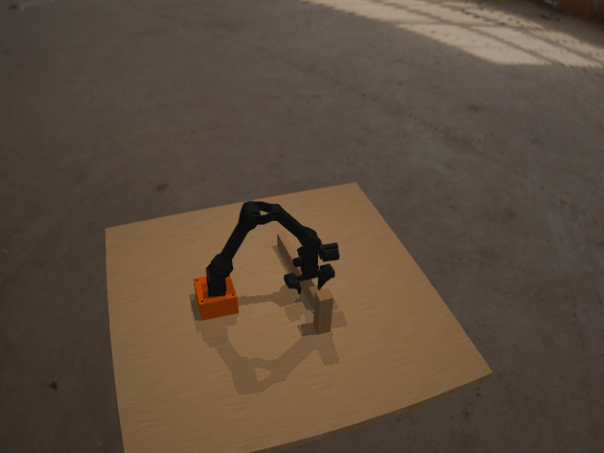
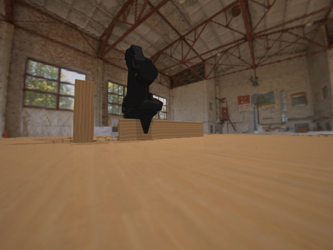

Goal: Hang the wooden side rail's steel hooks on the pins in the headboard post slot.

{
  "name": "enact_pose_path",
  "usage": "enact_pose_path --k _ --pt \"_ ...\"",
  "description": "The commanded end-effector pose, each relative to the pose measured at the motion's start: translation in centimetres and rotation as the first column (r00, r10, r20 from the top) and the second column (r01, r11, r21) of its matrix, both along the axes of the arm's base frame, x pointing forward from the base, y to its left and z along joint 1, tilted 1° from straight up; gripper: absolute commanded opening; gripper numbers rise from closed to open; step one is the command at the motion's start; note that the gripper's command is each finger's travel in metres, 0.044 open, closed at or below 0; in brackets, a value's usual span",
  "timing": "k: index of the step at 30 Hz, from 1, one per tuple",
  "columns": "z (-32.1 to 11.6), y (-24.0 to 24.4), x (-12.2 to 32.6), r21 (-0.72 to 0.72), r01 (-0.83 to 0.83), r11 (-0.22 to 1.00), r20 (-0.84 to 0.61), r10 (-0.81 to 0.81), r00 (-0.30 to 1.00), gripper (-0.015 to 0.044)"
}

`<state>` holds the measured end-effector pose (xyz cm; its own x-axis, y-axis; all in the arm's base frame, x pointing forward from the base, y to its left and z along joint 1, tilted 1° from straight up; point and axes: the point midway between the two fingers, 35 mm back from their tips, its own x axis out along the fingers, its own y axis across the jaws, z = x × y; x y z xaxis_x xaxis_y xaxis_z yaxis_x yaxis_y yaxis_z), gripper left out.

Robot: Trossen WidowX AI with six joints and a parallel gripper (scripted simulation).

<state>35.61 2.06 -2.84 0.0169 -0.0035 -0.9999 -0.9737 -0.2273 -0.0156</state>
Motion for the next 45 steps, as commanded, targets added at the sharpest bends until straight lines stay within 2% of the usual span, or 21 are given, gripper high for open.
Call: enact_pose_path --k 1,8,13,16,45 --pt "-0.14 0.06 -0.09 0.004 -0.003 1.0 -0.002 0.003 1.0 0.0282" --pt "-0.14 0.06 -0.09 0.004 -0.003 1.0 -0.002 0.003 1.0 0.0099" --pt "-0.14 0.06 -0.09 0.004 -0.003 1.0 -0.002 0.003 1.0 0.0065" --pt "-0.14 0.06 -0.09 0.004 -0.003 1.0 -0.002 0.003 1.0 0.0" --pt "-0.11 -0.12 -1.06 0.004 -0.003 1.0 -0.003 0.003 1.0 0.0"
